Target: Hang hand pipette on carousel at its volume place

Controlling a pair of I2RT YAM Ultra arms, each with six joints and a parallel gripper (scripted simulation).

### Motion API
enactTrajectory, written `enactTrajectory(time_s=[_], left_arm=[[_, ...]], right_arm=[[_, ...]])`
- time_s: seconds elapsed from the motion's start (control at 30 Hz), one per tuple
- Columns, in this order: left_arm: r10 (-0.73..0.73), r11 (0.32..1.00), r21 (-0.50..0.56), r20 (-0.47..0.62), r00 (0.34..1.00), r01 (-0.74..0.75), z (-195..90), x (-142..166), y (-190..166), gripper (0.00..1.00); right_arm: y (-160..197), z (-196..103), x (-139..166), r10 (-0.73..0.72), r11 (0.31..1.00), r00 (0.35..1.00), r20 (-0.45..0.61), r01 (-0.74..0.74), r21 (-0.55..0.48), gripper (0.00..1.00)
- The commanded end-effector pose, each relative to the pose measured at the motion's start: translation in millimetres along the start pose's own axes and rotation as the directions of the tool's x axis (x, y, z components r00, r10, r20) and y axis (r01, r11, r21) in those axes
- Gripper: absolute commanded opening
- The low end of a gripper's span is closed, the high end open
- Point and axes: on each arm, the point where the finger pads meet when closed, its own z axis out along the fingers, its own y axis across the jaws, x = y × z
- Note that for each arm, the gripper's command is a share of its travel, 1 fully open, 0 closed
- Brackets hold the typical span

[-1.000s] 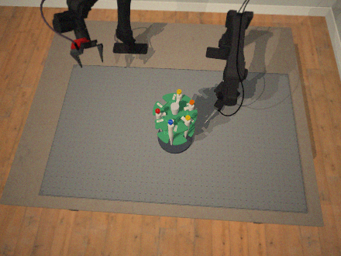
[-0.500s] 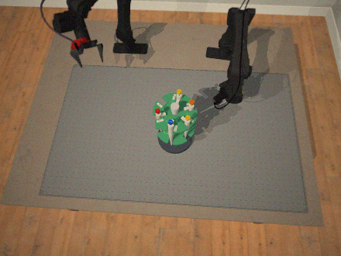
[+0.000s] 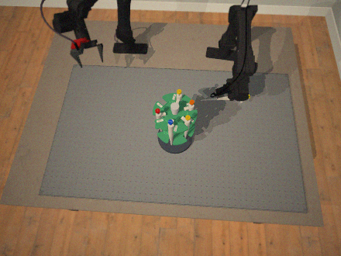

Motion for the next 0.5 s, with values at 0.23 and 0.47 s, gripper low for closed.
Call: enactTrajectory(time_s=[0.23,0.47], left_arm=[[0.308,0.951,-0.044,0.007,0.951,-0.307,-8,20,-5,0.12],[0.514,0.854,-0.074,-0.021,0.857,-0.515,-17,28,1,0.12]], right_arm=[[-3,-6,-9,-0.026,1.000,0.999,0.037,0.025,0.012,1.00],[-3,-6,-9,-0.026,1.000,0.999,0.037,0.025,0.012,1.00]])
